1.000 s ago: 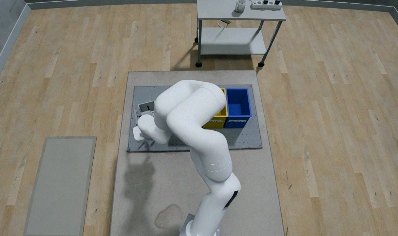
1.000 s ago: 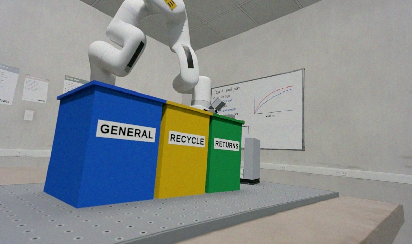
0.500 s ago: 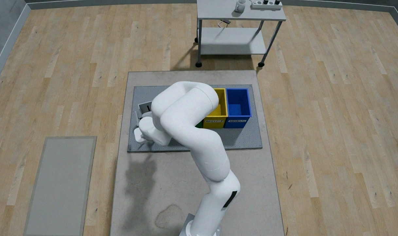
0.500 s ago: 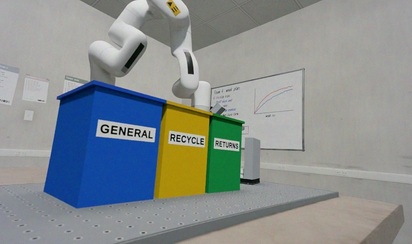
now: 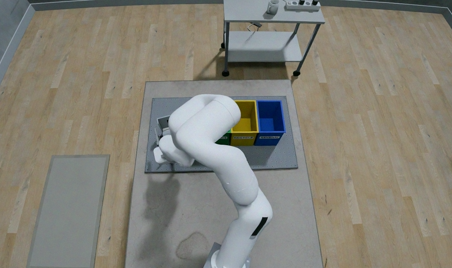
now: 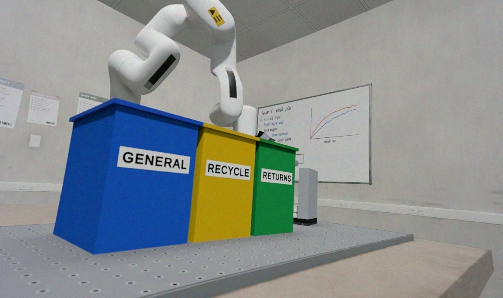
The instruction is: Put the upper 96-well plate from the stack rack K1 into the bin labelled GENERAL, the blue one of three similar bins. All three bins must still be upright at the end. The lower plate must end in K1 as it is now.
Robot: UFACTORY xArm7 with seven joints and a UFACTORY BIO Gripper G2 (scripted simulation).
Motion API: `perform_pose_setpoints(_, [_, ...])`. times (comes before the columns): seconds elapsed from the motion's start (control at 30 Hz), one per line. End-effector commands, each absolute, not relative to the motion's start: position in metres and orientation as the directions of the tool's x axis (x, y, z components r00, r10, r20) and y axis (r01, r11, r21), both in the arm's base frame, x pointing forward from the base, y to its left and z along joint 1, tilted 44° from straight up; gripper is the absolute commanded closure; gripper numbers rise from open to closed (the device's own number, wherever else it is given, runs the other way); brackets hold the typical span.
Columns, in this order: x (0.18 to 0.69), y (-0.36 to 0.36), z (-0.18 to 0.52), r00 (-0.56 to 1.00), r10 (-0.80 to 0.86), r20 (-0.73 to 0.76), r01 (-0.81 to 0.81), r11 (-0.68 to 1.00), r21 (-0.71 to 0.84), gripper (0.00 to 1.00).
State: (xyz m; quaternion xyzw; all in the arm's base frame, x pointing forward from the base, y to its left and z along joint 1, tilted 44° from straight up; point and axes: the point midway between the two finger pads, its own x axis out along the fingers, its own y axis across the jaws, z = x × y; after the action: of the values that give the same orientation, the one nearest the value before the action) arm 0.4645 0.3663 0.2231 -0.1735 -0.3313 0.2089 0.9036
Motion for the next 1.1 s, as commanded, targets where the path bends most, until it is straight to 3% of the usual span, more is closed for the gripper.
perform_pose_setpoints(0.0, [0.469, 0.366, 0.219, 0.692, 0.493, 0.528, -0.264, 0.853, -0.451, 0.63])
perform_pose_setpoints(1.07, [0.5, 0.358, 0.185, 0.692, 0.493, 0.528, -0.263, 0.853, -0.451, 0.63])
